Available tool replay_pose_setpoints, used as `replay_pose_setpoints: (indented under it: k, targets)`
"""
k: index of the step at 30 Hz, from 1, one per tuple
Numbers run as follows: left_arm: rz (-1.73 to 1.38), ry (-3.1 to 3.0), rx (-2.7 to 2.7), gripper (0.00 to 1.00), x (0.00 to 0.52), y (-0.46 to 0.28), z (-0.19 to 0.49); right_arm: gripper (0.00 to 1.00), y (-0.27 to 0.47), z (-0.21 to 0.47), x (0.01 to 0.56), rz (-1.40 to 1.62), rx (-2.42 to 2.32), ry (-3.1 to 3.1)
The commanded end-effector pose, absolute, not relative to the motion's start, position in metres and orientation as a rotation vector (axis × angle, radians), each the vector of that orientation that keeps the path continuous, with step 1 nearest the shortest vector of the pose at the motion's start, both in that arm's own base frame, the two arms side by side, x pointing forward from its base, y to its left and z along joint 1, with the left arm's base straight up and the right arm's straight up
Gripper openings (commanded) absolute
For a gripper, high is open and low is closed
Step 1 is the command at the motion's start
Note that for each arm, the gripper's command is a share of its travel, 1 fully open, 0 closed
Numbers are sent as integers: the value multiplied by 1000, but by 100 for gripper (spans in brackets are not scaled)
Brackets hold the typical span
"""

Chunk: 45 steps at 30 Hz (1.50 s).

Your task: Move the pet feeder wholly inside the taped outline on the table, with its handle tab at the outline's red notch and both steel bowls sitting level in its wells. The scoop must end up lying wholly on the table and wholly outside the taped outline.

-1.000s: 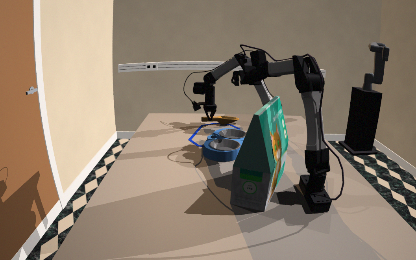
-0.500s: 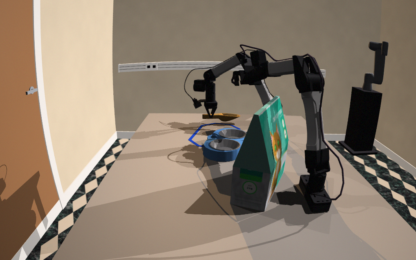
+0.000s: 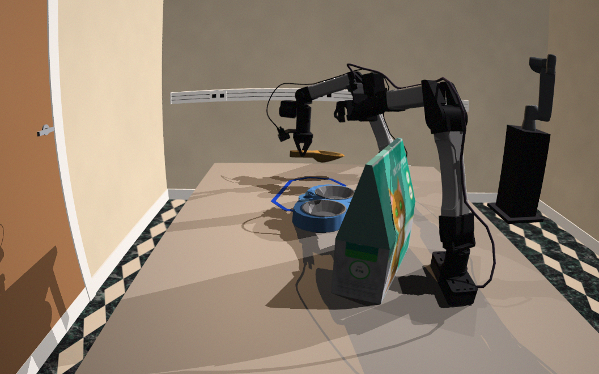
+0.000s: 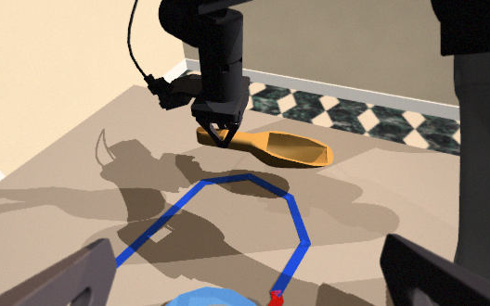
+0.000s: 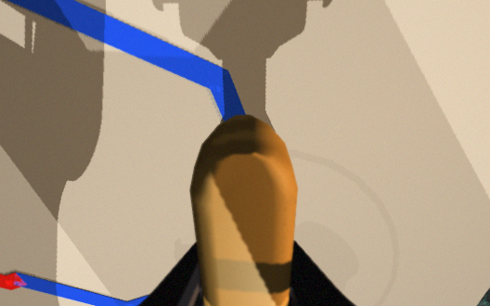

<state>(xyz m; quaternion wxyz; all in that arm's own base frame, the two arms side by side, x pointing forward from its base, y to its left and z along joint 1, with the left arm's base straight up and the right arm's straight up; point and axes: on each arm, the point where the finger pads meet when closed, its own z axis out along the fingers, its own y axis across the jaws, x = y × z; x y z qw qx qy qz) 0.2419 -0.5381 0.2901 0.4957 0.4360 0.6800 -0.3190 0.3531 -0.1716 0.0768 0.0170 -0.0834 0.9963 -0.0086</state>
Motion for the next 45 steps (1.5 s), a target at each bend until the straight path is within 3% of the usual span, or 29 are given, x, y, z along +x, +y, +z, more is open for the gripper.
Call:
replay_pose_setpoints:
  k: [1, 11, 13, 19, 28, 45]
  targets:
    - [-836, 1588, 1069, 100, 209, -544, 300, 22, -181, 87, 334, -77, -292, 3063]
    - [-973, 1527, 1339, 100, 59, -582, 218, 22, -194, 68, 204, -66, -384, 3082]
    - [-973, 1527, 1339, 100, 59, -582, 218, 22, -194, 68, 204, -66, -384, 3082]
    - [-1022, 1484, 1427, 100, 8, -592, 202, 22, -201, 56, 126, -61, -417, 3096]
    - [-1021, 1487, 1450, 100, 0, -593, 196, 22, -212, 42, 34, -40, -361, 3112]
    - [-1022, 1487, 1450, 100, 0, -593, 196, 22, -225, 34, -50, -76, -248, 3089]
